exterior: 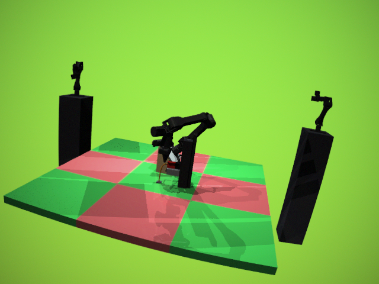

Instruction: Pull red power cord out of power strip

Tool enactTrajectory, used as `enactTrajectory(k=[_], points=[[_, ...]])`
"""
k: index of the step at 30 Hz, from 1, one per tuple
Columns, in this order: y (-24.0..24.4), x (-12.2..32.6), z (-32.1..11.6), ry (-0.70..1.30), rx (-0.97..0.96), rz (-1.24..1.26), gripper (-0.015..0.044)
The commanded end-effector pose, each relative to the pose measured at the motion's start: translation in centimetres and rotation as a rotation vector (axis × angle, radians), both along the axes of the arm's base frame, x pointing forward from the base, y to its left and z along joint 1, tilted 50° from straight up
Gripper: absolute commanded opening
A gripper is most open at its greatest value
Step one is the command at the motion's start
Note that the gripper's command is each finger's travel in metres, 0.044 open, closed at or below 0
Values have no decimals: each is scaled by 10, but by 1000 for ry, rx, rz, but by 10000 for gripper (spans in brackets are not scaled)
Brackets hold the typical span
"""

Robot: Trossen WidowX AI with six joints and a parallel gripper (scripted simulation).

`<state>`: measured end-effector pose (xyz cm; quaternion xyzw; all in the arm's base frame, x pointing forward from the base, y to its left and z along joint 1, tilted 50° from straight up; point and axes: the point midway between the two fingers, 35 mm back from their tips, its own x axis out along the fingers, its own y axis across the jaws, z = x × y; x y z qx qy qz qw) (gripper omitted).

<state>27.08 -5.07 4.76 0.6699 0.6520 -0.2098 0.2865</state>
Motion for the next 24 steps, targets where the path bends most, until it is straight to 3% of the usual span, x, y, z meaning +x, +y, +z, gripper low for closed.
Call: enactTrajectory(k=[1, 24], points=[[4, 0, 7, -5, -2, -5, 160], [23, -2, 19, -5, 0, -4, 160]])
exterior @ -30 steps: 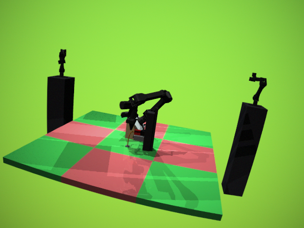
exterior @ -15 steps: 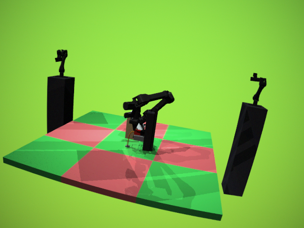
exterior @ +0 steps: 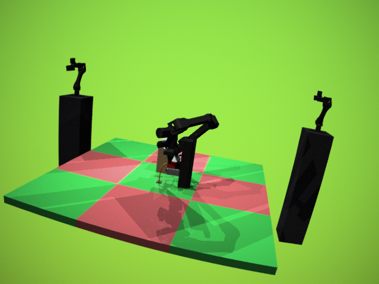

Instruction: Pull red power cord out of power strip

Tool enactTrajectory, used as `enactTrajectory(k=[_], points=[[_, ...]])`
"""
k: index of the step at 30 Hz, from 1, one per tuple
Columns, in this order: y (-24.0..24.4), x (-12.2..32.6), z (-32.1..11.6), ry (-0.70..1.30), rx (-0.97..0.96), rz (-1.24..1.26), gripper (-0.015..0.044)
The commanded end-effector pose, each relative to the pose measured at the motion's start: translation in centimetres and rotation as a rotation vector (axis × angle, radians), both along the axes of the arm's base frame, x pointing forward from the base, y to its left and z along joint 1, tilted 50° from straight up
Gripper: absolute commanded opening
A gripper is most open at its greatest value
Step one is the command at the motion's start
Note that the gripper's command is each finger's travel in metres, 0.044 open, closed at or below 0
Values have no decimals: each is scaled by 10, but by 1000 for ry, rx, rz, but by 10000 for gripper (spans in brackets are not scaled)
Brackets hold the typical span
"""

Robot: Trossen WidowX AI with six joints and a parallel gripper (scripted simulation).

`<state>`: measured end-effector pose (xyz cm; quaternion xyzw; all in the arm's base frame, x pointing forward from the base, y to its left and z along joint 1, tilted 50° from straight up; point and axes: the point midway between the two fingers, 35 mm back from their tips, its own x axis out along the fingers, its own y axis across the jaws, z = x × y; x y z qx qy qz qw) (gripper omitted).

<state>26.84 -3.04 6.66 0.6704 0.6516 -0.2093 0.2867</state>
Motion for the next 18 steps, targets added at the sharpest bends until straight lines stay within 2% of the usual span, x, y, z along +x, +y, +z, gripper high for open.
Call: enactTrajectory(k=[1, 4, 7, 18], points=[[4, 1, -1, -4, 0, -3, 160], [7, 1, -4, -4, 0, -3, 160], [4, 0, -3, -1, 0, 1, 81], [4, 0, -4, -1, 0, 1, 0]])
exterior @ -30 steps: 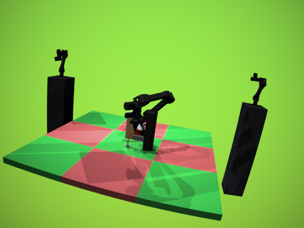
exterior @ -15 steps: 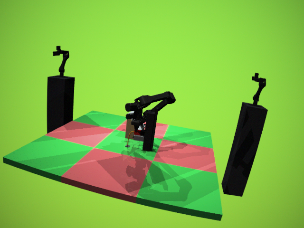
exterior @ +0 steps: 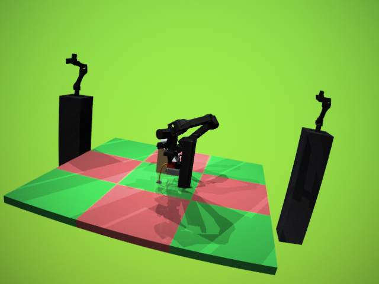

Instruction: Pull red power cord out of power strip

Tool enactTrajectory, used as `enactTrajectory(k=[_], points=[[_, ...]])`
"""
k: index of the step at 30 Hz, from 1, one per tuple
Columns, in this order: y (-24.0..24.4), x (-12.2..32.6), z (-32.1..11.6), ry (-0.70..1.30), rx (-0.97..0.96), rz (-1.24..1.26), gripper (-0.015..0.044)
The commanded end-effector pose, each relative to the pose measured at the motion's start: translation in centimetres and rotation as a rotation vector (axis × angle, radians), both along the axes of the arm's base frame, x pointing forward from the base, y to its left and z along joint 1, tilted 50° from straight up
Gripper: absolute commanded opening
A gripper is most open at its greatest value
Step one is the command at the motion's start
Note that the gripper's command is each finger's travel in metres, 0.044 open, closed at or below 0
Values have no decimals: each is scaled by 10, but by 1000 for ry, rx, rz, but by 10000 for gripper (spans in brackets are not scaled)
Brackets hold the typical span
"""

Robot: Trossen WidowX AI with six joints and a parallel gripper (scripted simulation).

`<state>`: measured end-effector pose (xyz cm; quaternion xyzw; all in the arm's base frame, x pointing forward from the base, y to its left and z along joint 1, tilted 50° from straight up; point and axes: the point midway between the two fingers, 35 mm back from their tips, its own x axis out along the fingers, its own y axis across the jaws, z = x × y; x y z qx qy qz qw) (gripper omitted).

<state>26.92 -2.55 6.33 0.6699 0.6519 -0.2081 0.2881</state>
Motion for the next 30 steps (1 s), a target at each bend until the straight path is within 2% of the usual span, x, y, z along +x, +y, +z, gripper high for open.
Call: enactTrajectory(k=[1, 30], points=[[-2, 0, -1, 2, 0, -2, 0], [-35, 5, -32, 0, -5, -5, 0]])
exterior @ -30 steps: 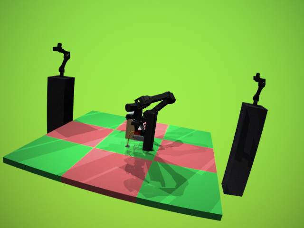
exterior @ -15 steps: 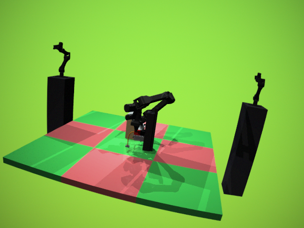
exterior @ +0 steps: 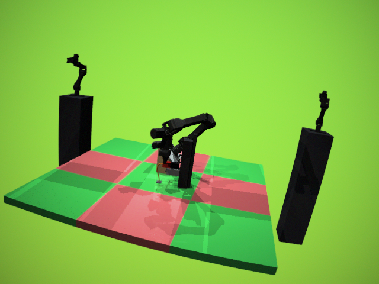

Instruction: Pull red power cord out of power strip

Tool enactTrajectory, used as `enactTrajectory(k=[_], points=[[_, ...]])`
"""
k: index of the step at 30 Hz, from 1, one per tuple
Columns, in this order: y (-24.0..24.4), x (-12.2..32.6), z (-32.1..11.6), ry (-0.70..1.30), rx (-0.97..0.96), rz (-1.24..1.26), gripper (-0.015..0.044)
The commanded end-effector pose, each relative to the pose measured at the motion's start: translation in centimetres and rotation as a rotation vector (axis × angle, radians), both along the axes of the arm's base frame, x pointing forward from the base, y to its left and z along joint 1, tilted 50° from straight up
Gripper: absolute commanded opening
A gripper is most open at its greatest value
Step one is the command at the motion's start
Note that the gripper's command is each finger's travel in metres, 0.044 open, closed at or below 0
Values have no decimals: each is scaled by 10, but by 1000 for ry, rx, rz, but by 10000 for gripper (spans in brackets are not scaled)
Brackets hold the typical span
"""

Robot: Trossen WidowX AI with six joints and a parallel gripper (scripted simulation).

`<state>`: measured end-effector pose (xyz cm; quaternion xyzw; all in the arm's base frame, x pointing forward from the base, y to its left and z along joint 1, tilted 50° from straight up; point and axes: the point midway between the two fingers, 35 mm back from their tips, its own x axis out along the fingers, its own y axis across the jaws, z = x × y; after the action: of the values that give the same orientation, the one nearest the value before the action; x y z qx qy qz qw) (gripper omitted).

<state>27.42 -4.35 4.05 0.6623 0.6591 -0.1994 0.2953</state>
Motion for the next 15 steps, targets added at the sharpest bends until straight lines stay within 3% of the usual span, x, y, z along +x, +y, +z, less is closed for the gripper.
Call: enactTrajectory(k=[1, 15], points=[[-18, 0, -11, 14, -5, -33, 0], [-11, 1, -8, 12, -3, -34, 367]])
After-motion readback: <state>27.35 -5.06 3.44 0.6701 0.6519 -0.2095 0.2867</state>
